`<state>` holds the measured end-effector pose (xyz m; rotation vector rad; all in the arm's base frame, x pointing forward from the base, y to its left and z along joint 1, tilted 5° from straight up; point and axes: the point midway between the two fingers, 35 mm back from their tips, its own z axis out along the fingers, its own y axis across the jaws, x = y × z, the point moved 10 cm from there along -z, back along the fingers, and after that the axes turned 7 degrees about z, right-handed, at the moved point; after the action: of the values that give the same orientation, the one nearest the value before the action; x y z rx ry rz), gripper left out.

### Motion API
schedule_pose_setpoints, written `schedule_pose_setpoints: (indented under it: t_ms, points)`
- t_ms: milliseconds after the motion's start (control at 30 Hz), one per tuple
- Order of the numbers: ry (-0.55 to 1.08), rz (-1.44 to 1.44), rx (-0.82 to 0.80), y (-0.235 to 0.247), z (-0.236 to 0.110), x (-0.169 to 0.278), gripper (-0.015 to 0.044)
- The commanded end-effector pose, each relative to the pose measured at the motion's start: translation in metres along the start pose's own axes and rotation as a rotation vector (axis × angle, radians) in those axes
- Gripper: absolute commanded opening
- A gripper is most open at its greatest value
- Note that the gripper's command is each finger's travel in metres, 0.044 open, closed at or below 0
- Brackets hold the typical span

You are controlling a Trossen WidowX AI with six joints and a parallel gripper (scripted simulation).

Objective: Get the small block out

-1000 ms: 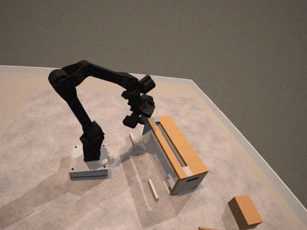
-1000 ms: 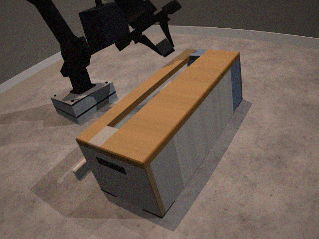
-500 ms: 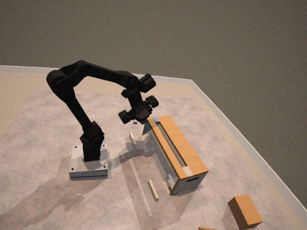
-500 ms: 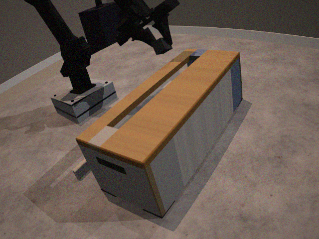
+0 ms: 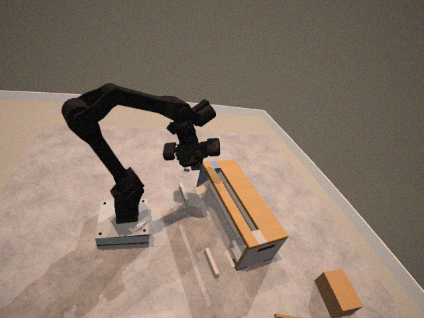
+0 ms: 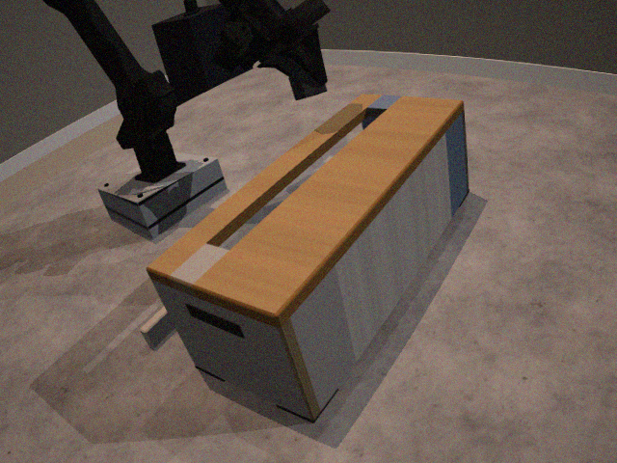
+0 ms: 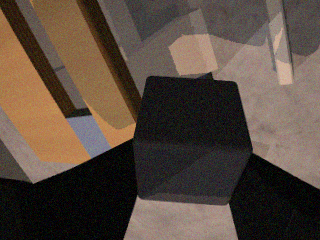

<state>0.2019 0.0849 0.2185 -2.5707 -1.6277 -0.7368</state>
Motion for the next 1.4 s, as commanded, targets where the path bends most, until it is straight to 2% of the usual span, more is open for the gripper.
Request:
schedule_pose_setpoints:
  t_ms: [0, 633, 1367]
  points:
    - [0.019, 0.140, -0.006, 0.001, -0.006, 0.001, 0.0000]
    - [0.041, 0.800, 0.010, 0.003, -0.018, -0.001, 0.0000]
    - [0.041, 0.806, 0.010, 0.003, -0.018, -0.001, 0.0000]
